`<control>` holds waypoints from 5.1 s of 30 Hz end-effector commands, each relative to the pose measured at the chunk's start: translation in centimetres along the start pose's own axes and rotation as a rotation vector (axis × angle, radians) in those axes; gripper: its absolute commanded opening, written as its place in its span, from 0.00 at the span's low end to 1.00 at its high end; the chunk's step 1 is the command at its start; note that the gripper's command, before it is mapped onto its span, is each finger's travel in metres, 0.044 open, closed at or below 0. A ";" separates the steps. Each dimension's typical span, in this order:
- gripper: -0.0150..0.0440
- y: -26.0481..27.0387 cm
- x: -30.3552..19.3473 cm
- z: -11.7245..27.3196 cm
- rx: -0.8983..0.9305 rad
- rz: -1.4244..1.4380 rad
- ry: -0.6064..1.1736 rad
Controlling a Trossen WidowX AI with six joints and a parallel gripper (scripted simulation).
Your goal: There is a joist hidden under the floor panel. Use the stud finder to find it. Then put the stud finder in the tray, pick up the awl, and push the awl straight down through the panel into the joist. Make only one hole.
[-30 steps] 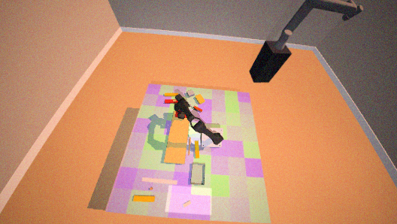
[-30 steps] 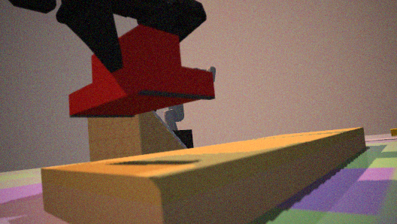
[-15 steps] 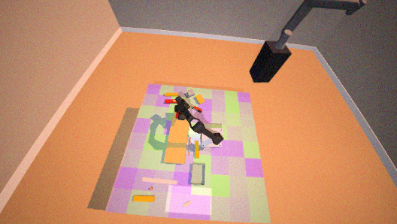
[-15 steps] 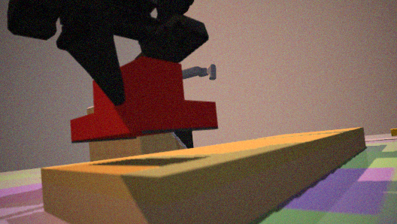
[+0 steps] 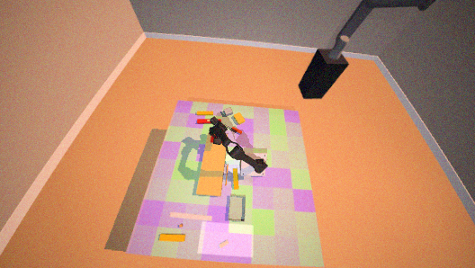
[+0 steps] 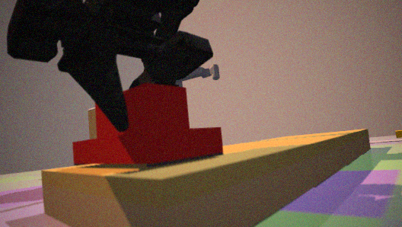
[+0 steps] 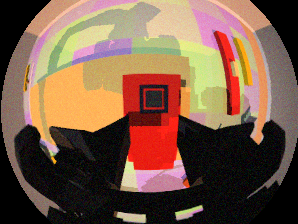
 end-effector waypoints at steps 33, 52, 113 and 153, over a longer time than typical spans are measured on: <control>0.25 11.4 0.0 -0.4 0.012 -0.013 -0.001; 0.25 19.2 0.1 -0.3 0.016 -0.015 0.000; 0.25 39.6 0.7 0.1 0.020 -0.020 -0.004; 0.25 26.3 0.3 -0.2 0.020 -0.016 0.001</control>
Point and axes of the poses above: the point midway between the two fingers, 35 mm back from their tips, its own z axis back along the fingers, its own y axis across the jaws, x = y × z, the point moved 8 cm from there along z, back along the fingers
